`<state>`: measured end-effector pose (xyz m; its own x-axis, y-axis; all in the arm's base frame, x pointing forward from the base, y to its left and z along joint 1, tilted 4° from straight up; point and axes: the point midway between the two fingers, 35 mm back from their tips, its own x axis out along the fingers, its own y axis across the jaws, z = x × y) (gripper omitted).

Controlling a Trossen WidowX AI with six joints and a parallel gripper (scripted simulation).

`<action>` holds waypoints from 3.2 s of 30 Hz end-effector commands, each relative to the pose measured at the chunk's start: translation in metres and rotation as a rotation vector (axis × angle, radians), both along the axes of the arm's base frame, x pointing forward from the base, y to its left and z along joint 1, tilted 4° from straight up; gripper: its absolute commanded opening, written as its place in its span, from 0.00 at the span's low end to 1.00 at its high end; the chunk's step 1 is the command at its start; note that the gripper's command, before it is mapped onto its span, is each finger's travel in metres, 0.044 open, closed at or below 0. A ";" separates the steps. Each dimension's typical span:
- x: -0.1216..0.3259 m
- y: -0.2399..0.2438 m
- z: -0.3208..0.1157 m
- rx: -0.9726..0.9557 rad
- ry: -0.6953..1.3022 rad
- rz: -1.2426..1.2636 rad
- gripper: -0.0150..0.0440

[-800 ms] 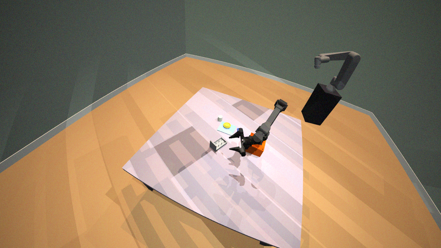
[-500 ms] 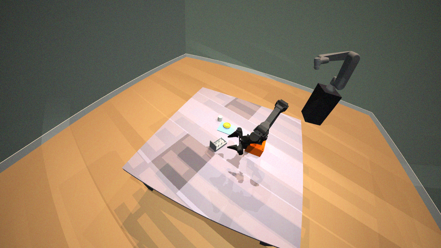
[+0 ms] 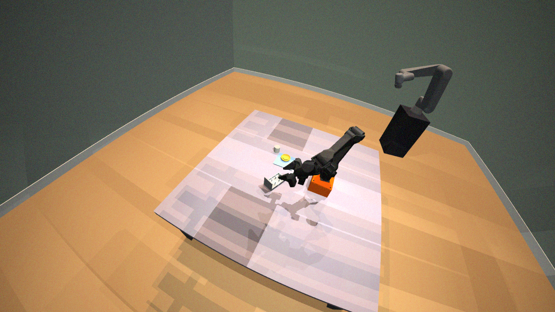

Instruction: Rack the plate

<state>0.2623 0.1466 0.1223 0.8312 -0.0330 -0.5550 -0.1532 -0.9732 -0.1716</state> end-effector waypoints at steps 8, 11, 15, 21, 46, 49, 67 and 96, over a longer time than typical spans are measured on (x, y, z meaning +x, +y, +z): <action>0.024 -0.024 -0.001 0.152 0.079 -0.223 0.93; 0.030 -0.032 -0.002 0.194 0.099 -0.290 0.93; 0.037 -0.043 -0.003 0.250 0.124 -0.381 0.93; 0.047 -0.060 -0.004 0.327 0.151 -0.512 0.93; 0.072 -0.142 -0.010 0.655 0.222 -1.112 0.93; 0.073 -0.151 -0.012 0.704 0.228 -1.193 0.93; 0.071 -0.214 -0.018 0.981 0.220 -1.711 0.93; 0.039 -0.311 -0.017 1.318 0.040 -2.558 0.93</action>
